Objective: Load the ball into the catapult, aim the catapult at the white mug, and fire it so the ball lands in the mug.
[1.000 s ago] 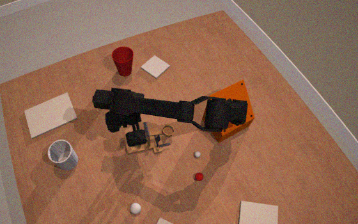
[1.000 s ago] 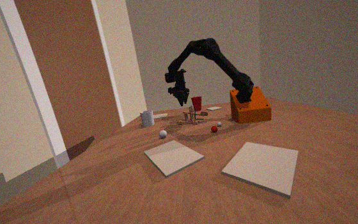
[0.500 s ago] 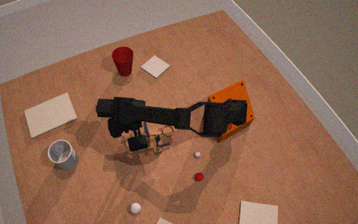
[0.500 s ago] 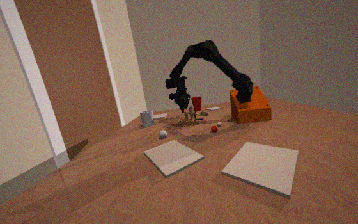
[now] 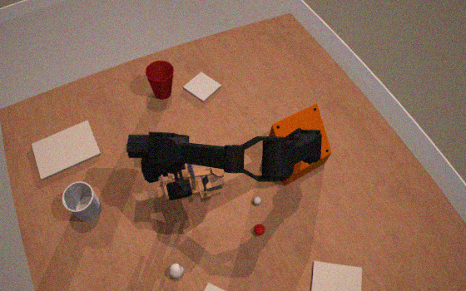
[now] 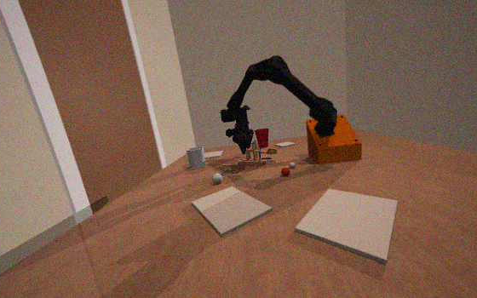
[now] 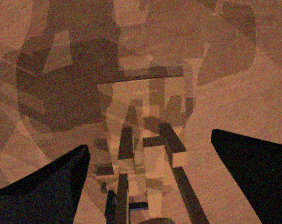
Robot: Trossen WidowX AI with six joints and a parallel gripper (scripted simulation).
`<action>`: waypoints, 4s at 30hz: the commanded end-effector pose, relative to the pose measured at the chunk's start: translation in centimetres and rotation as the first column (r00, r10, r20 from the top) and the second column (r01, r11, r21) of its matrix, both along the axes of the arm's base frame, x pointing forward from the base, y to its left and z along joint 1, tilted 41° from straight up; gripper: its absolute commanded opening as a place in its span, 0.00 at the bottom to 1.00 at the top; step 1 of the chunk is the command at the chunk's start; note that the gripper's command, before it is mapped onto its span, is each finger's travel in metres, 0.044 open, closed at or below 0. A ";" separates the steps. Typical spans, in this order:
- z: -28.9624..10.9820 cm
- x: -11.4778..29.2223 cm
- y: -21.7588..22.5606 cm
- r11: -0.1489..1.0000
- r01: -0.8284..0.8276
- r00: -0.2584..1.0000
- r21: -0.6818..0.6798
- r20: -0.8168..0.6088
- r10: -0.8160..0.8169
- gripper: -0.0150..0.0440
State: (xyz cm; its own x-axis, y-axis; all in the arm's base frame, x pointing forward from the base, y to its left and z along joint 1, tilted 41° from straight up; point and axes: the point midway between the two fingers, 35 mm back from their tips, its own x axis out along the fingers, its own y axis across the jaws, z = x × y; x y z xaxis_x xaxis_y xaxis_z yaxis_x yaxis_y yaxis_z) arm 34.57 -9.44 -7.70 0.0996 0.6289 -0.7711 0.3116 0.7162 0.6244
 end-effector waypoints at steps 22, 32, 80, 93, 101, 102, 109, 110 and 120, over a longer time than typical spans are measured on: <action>-1.9 0.2 1.7 1.000 -0.001 1.000 0.002 0.000 0.001 0.73; -1.9 0.2 1.7 1.000 -0.001 1.000 0.002 0.000 0.001 0.45; -1.8 0.3 1.6 1.000 -0.007 1.000 0.005 -0.008 0.007 0.30; -1.6 0.3 1.4 1.000 -0.007 1.000 0.005 -0.008 0.007 0.88; 5.9 -0.7 -4.8 1.000 -0.006 1.000 0.002 -0.011 0.006 1.00; 5.9 -0.7 -4.8 1.000 -0.006 1.000 0.002 -0.011 0.006 1.00; 6.2 -0.4 -5.6 1.000 0.007 1.000 -0.002 -0.004 -0.007 1.00; 7.5 -0.5 -6.8 1.000 0.010 1.000 -0.006 0.002 -0.010 1.00; 11.0 -0.1 -0.2 0.999 -0.023 1.000 -0.035 0.011 0.023 0.76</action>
